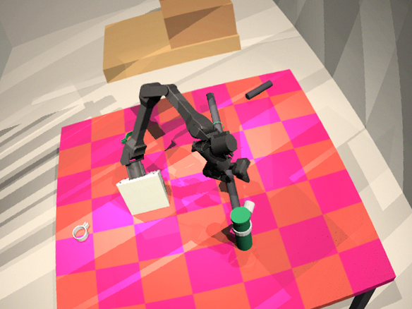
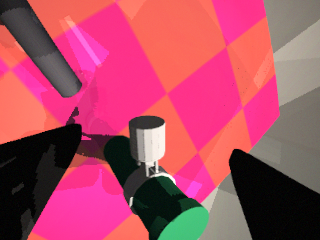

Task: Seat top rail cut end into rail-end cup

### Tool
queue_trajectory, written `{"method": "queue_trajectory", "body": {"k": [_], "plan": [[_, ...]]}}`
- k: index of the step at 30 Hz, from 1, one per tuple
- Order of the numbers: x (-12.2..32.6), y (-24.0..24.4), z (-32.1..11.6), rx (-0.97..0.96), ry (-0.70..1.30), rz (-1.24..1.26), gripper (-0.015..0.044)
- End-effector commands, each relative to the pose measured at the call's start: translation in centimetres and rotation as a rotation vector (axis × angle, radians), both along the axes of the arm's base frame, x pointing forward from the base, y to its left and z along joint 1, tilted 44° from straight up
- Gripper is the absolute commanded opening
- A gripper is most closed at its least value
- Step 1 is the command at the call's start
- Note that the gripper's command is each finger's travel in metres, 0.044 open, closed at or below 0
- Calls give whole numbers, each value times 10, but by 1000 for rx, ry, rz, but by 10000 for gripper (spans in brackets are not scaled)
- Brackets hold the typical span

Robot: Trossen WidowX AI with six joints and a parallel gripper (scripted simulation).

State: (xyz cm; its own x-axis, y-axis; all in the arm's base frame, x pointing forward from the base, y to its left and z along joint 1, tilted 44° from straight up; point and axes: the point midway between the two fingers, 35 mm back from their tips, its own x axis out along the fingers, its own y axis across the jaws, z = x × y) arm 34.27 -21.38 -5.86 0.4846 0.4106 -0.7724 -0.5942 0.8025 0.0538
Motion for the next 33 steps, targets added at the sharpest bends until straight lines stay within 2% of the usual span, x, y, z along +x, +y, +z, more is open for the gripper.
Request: {"method": "queue_trajectory", "body": {"k": [1,10,17,33], "plan": [[-2,-22,-26,-140,-66,161,440],[-2,-22,-26,-140,-66,161,440],[1,14,-64,-138,-67,161,440],[9,21,-78,-138,-68,161,440]]}}
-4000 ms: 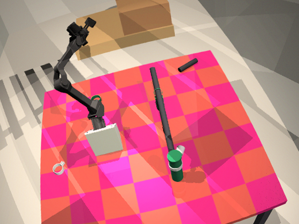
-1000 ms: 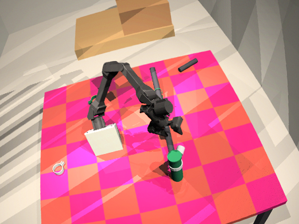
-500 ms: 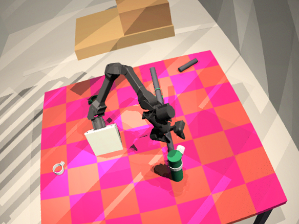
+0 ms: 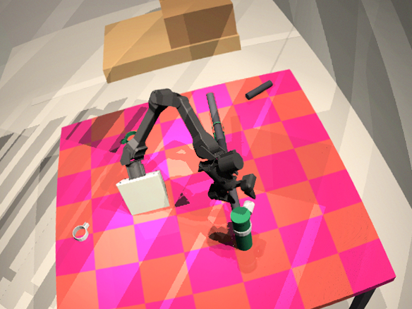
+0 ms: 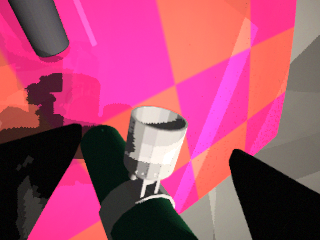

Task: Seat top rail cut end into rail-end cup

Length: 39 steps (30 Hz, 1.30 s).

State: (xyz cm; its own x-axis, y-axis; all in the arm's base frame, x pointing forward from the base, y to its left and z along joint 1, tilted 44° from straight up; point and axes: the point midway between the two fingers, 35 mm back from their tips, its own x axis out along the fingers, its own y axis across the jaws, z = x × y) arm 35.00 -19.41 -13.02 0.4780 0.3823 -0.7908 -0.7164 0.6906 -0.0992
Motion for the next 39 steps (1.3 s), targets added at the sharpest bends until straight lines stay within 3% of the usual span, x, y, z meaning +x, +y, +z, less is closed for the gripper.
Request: {"method": "queue_trajectory", "body": {"k": [1,34,39], "plan": [[3,2,-8,-1,7,-5,440],[28,24,-49,1,4,-5,440],[28,24,-49,1,4,-5,309]]}}
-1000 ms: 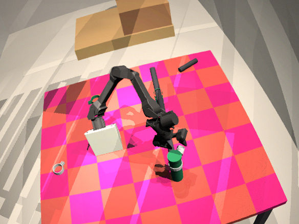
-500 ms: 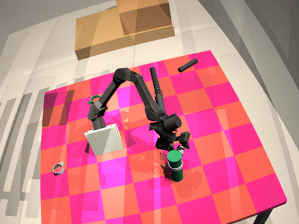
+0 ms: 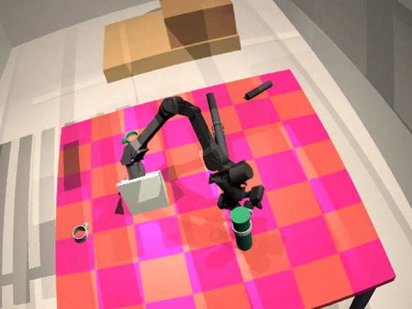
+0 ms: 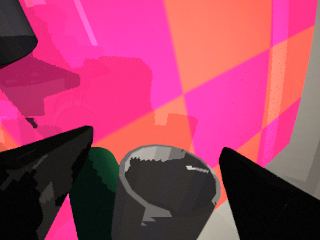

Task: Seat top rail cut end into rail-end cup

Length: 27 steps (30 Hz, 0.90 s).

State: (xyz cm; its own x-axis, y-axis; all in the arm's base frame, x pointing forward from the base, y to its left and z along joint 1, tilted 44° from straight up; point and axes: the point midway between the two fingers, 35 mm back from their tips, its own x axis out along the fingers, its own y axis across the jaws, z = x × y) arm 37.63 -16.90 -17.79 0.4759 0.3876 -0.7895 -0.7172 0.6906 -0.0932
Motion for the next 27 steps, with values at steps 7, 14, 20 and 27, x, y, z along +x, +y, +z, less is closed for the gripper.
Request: {"method": "queue_trajectory", "body": {"k": [7,14,20,27], "plan": [[1,-1,-2,-5,2,-6,125],[0,0,-1,-6,-12,10,0],[-4,1,0,-9,-45,45,0],[-10,3,1,-12,-87,91,0]]}}
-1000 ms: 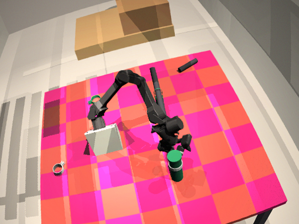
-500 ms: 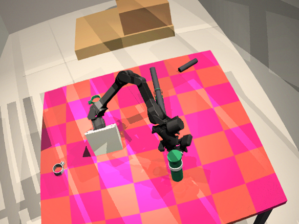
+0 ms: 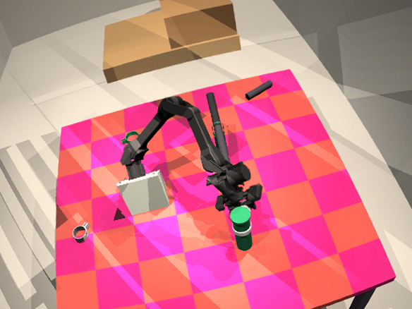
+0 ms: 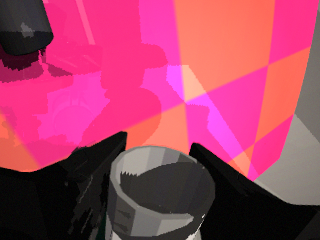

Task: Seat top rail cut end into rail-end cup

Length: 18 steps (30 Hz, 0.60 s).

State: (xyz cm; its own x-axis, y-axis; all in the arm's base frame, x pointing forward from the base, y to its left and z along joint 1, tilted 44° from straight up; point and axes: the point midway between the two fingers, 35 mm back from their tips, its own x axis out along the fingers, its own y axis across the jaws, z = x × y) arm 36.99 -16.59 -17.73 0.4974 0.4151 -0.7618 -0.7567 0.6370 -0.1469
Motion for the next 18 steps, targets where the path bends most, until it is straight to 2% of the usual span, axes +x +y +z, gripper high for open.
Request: {"method": "queue_trajectory", "body": {"k": [1,18], "plan": [[-3,0,1,-3,-22,20,0],[-15,3,3,-11,-111,116,0]]}}
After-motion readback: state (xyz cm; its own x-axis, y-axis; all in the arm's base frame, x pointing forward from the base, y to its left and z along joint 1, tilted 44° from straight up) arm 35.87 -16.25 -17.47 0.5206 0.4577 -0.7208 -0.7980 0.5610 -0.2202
